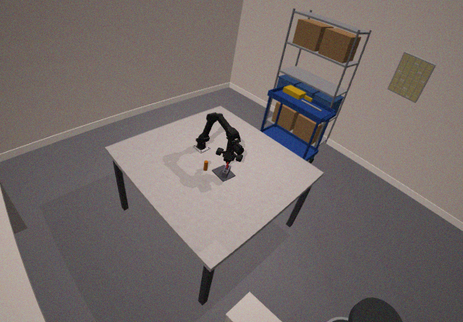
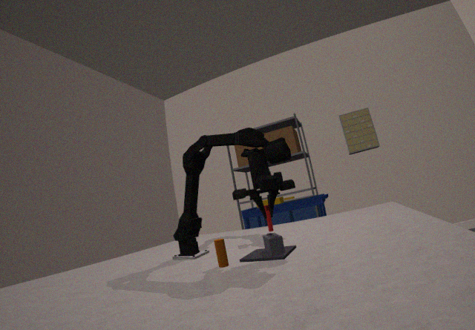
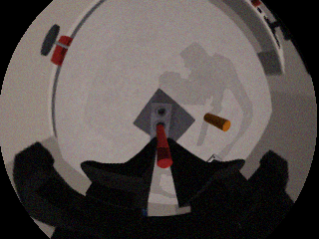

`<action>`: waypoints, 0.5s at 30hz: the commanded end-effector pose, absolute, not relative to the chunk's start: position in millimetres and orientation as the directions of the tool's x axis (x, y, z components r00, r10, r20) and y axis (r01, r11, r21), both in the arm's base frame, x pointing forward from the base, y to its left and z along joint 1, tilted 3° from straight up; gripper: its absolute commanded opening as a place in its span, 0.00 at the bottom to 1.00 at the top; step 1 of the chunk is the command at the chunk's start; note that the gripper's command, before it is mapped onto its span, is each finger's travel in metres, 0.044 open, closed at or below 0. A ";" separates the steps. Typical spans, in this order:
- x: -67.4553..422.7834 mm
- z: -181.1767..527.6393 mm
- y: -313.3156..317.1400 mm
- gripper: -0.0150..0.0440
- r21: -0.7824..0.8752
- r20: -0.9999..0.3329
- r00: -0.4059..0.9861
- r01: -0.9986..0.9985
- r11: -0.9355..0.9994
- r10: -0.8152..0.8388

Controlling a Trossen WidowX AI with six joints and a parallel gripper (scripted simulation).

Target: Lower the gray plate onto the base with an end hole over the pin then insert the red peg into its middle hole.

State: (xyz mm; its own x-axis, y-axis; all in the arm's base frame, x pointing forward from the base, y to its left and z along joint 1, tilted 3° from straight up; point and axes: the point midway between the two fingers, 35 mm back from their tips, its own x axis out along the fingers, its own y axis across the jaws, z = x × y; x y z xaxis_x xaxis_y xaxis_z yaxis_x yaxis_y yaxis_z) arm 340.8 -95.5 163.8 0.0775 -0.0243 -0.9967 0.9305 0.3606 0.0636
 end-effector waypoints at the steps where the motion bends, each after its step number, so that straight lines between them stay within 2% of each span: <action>1: 340.9 162.4 -95.5 0.25 0.064 -0.997 0.078 0.930 0.361 -0.024; 15: 341.4 146.9 -94.6 0.25 0.064 -0.997 0.077 0.929 0.363 -0.022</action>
